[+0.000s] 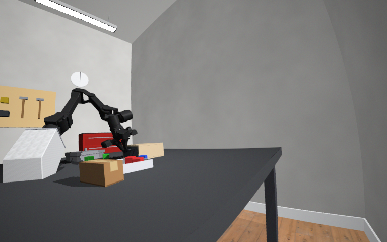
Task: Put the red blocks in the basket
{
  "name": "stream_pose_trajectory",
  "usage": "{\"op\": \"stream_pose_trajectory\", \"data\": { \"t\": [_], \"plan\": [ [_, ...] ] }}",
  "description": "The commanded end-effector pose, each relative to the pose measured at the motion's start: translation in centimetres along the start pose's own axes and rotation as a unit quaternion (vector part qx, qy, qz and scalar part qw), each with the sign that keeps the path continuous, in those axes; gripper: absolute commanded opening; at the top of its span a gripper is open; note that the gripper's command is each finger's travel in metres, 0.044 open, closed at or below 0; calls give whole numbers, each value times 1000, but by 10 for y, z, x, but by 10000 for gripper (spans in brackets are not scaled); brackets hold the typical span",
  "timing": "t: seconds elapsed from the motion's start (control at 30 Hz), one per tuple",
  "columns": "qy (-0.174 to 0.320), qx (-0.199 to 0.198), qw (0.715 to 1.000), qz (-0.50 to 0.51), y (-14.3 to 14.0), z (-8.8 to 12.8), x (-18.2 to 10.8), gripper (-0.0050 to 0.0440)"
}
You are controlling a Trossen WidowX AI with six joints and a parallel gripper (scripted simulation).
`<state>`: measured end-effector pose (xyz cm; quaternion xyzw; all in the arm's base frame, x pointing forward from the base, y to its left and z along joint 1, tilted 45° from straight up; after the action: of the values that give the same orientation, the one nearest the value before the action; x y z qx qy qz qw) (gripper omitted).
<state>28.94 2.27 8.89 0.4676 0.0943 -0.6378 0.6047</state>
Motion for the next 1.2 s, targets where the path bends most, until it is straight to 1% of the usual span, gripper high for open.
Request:
{"op": "stream_pose_trajectory", "data": {
  "t": [0.0,0.27,0.53,0.67,0.77,0.83,0.9,0.93,1.1,1.17],
  "plan": [
    [-2,0,1000,-1,0,-1,1,0],
    [-2,0,1000,-1,-7,2,2,0],
    [-2,0,1000,-1,-27,9,5,0],
    [-2,0,1000,-1,-28,9,5,0],
    [-17,-99,995,-1,-19,9,4,0],
    [-17,-99,995,-1,-19,9,4,0],
    [-27,-164,986,-1,-13,8,3,0],
    [-29,-172,985,-1,-13,8,3,0],
    [-29,-172,985,-1,-14,9,3,0],
    [-29,-172,985,-1,-19,11,4,0]
  ]
}}
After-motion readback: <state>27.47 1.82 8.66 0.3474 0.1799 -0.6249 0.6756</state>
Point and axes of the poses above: the point midway between the two fingers, 35 mm back from their tips, its own z axis back along the fingers, its own y axis across the jaws, x = y × z, the point moved 6 cm from there along z, back along the fingers, and after that the axes turned 9 degrees about -z, right-handed, at the moved point
